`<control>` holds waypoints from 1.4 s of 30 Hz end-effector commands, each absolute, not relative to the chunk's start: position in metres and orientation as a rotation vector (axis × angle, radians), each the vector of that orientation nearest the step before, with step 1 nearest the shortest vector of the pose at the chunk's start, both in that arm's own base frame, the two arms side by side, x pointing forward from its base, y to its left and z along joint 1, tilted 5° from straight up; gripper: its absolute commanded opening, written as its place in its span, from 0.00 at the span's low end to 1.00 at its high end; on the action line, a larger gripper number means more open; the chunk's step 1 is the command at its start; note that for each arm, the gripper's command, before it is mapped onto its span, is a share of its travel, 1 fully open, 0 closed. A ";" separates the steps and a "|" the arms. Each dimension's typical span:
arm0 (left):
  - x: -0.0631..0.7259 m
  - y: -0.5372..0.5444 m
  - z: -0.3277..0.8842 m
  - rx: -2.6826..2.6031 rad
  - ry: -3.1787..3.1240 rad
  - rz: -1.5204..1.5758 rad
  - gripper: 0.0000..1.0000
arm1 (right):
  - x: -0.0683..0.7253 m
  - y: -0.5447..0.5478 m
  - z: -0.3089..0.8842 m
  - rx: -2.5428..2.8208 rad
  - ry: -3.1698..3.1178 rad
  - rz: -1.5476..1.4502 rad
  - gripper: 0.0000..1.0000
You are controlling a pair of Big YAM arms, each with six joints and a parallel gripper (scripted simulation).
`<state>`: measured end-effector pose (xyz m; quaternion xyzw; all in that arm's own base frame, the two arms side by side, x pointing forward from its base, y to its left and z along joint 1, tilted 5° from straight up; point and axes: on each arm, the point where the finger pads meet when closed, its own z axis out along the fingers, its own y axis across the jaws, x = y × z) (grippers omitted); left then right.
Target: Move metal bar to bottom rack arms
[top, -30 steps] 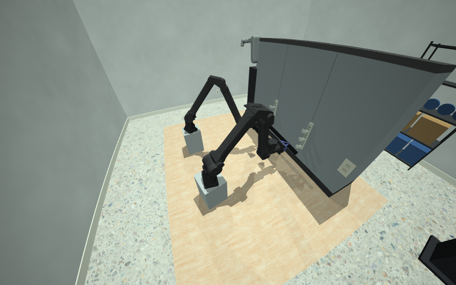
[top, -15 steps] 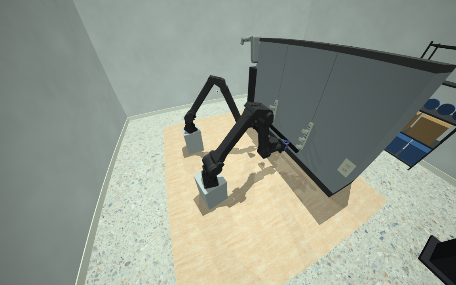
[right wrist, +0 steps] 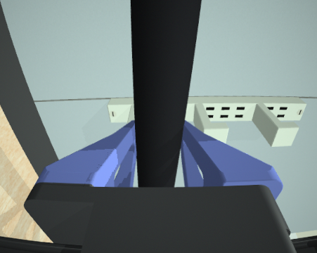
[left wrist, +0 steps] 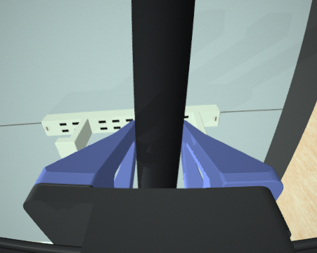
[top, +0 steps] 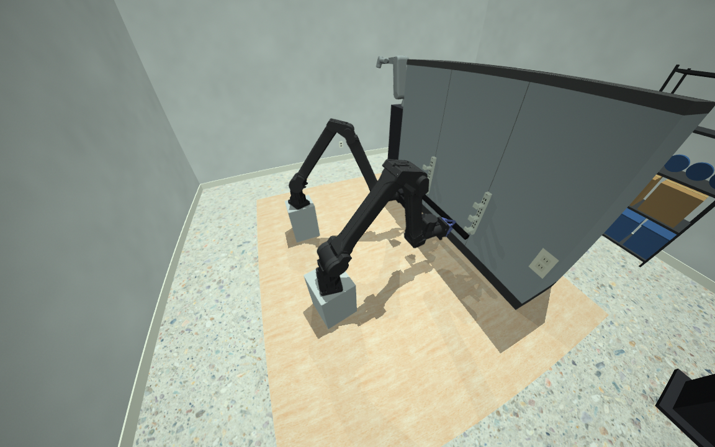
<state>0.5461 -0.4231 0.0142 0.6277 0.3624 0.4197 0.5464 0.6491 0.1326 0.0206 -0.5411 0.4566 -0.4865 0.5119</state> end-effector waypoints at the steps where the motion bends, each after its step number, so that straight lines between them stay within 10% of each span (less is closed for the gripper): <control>1: 0.577 -0.429 0.058 1.349 0.866 1.009 0.00 | 0.670 0.125 0.063 -1.251 1.062 -1.239 0.00; 42: 0.609 -0.439 0.051 1.349 0.866 1.009 0.00 | 0.691 0.131 0.080 -1.251 1.062 -1.239 0.00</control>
